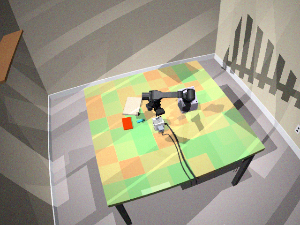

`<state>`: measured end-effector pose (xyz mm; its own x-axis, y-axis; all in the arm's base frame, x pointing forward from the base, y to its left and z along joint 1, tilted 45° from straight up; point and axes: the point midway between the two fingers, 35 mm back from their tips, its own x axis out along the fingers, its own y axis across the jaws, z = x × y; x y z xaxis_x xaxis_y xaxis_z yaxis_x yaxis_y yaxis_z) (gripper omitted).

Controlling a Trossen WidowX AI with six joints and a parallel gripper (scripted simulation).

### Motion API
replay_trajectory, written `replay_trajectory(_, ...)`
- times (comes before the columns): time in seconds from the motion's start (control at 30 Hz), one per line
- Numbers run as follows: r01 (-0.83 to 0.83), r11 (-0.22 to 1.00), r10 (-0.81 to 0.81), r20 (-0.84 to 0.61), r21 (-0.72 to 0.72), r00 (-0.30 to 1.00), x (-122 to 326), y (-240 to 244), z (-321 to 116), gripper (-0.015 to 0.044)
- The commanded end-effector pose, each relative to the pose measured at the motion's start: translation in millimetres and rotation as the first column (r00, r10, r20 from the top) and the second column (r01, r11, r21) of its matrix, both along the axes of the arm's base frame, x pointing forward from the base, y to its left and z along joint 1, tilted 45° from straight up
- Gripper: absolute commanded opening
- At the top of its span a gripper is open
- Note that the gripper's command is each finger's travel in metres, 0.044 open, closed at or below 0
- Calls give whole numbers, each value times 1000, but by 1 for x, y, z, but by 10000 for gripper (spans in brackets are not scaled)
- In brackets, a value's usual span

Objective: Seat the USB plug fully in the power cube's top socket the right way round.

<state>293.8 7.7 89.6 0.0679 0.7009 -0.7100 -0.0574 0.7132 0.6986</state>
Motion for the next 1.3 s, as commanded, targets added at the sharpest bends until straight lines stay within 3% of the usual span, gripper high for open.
replay_trajectory(0.0,67,998,-67,-66,4,996,0,0,-1,0)
replay_trajectory(0.6,388,921,-373,-383,-41,845,0,0,-1,0)
replay_trajectory(1.27,655,727,-604,-647,-207,466,0,0,-1,0)
